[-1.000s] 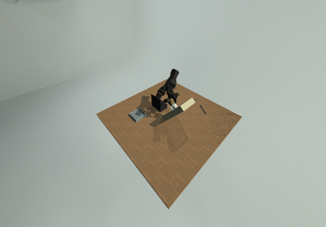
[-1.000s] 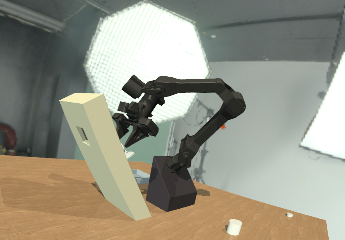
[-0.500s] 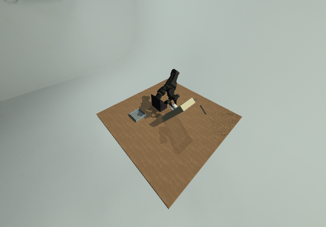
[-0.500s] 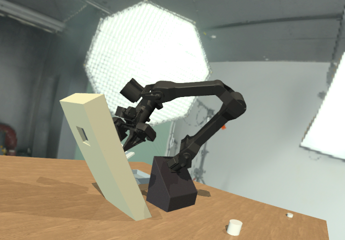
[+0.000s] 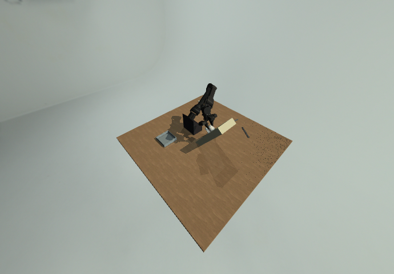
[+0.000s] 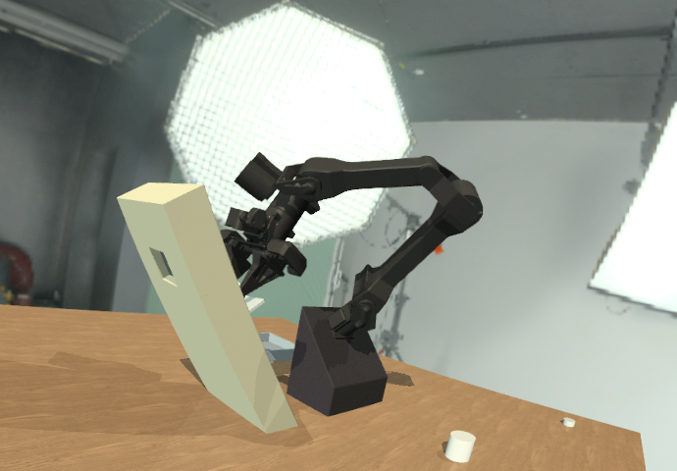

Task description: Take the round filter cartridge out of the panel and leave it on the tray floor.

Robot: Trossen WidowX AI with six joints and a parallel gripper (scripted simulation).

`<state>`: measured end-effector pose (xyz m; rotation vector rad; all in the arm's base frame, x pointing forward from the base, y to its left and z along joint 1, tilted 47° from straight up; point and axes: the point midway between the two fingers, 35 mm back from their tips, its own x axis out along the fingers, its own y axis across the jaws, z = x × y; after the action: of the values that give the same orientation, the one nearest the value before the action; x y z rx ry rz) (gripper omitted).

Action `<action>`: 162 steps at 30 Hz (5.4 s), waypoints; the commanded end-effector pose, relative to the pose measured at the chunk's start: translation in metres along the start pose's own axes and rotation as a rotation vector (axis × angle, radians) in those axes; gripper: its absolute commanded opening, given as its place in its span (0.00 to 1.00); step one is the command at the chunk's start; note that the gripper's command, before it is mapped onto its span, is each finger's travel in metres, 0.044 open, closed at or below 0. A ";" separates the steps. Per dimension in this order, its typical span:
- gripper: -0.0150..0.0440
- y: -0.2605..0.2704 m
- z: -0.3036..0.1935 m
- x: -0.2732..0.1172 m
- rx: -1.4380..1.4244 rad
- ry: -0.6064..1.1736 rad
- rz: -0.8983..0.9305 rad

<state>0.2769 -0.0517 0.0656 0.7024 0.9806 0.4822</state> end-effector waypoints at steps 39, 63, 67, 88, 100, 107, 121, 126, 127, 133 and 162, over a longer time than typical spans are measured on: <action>0.25 -0.069 0.029 -0.092 -0.006 -0.002 -0.008; 0.25 -0.202 -0.073 -0.114 0.693 0.034 -0.414; 0.25 -0.225 -0.099 -0.122 0.862 0.013 -0.514; 0.25 -0.269 -0.213 -0.120 1.193 -0.016 -0.730; 0.25 -0.265 -0.316 -0.096 1.464 -0.003 -0.880; 0.25 -0.259 -0.334 -0.090 1.529 -0.006 -0.906; 0.25 -0.262 -0.360 -0.047 1.529 -0.005 -0.906; 0.25 -0.260 -0.369 -0.030 1.529 -0.005 -0.906; 0.25 -0.260 -0.371 -0.027 1.529 -0.005 -0.906; 0.39 -0.259 -0.369 -0.028 1.534 -0.006 -0.896; 1.00 -0.262 -0.341 -0.079 1.526 -0.008 -0.908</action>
<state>-0.0447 -0.1845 -0.2031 1.4096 1.4279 -1.2448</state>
